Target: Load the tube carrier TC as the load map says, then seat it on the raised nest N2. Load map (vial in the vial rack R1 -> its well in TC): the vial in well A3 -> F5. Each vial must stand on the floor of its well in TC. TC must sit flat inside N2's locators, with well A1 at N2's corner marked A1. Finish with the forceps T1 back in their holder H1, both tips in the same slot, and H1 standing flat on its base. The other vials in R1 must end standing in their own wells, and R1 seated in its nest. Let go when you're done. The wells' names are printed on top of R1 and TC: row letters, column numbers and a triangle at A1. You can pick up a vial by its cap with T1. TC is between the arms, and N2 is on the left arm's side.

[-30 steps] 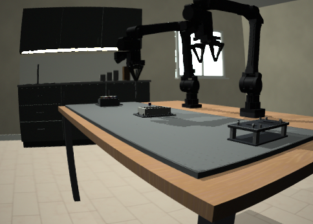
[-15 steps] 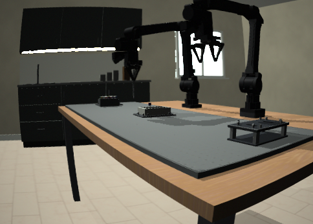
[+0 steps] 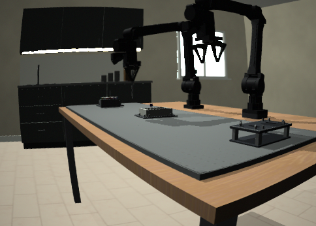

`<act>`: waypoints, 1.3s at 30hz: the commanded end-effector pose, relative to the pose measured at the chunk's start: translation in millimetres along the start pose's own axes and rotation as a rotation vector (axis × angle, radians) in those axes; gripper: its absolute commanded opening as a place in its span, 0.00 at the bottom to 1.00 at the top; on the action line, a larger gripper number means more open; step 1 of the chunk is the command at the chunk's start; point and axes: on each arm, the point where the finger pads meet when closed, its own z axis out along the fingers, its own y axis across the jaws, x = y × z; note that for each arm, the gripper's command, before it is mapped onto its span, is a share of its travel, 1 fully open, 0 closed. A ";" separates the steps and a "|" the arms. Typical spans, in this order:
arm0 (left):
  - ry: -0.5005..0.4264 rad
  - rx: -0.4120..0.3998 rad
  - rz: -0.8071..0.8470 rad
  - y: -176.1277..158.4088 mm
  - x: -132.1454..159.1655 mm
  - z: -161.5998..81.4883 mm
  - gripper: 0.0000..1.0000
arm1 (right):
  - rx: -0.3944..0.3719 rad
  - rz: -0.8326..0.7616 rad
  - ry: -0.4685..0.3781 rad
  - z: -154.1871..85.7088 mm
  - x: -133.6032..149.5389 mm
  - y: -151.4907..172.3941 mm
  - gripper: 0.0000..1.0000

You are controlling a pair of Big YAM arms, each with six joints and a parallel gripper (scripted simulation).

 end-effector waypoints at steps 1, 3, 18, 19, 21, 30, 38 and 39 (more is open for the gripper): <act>-0.031 -0.006 0.015 0.3 -7.9 -14.2 1.00 | -0.011 -0.006 -0.029 -9.8 -1.0 -10.9 0.07; -0.031 -0.006 0.015 0.3 -7.9 -14.2 1.00 | -0.010 -0.006 -0.028 -9.8 -1.5 -14.2 0.07; -0.031 -0.006 0.015 0.3 -7.9 -14.2 1.00 | -0.003 -0.005 -0.019 -10.3 -3.9 -36.4 0.07; -0.031 -0.006 0.015 0.3 -7.9 -14.2 1.00 | -0.002 -0.005 -0.019 -10.3 -4.3 -38.1 0.07; -0.031 -0.006 0.015 0.3 -7.9 -14.2 1.00 | -0.002 -0.005 -0.019 -10.4 -4.8 -41.3 0.07; -0.031 -0.006 0.015 0.3 -7.9 -14.2 1.00 | 0.000 -0.005 -0.012 -9.0 -6.6 -52.8 0.07; -0.031 -0.006 0.015 0.3 -7.9 -14.2 1.00 | 0.003 -0.005 0.000 -6.6 -8.5 -66.1 0.07; -0.031 -0.006 0.015 0.3 -7.9 -14.2 1.00 | 0.004 -0.005 0.002 -6.1 -8.8 -67.7 0.07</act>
